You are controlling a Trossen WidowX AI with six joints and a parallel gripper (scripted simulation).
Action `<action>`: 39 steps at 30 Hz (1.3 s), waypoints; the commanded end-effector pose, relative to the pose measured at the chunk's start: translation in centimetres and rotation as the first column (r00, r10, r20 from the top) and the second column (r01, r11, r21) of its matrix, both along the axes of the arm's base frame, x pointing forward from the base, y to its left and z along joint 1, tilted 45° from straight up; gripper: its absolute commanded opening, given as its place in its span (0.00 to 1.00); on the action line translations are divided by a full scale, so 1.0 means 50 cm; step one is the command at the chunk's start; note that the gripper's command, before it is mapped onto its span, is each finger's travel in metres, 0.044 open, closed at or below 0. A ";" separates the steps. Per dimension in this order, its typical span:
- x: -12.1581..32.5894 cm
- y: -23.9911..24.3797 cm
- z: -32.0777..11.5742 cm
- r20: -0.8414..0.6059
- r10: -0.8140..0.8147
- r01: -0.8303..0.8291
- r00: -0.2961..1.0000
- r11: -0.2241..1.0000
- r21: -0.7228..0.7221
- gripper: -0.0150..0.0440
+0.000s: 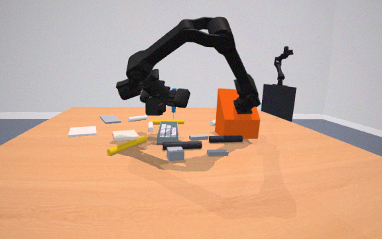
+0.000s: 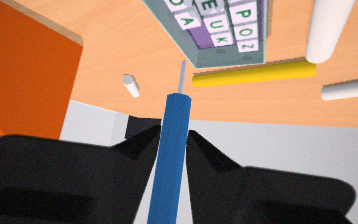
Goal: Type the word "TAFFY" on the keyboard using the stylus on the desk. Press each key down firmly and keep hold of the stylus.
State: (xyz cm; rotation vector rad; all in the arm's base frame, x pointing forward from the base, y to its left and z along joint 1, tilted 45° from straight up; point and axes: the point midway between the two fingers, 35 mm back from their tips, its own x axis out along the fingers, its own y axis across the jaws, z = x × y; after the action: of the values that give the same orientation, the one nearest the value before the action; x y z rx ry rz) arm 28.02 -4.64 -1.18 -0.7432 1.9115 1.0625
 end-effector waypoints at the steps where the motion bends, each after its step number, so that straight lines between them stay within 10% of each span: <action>1: -0.005 -0.001 -0.002 0.006 0.009 -0.009 1.000 1.000 -0.001 0.25; 39: -0.003 0.040 -0.043 0.006 0.009 -0.009 1.000 1.000 0.000 0.39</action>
State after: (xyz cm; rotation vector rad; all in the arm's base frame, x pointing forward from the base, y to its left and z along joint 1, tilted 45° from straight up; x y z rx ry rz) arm 27.90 -2.82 -3.14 -0.7606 1.9027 1.0659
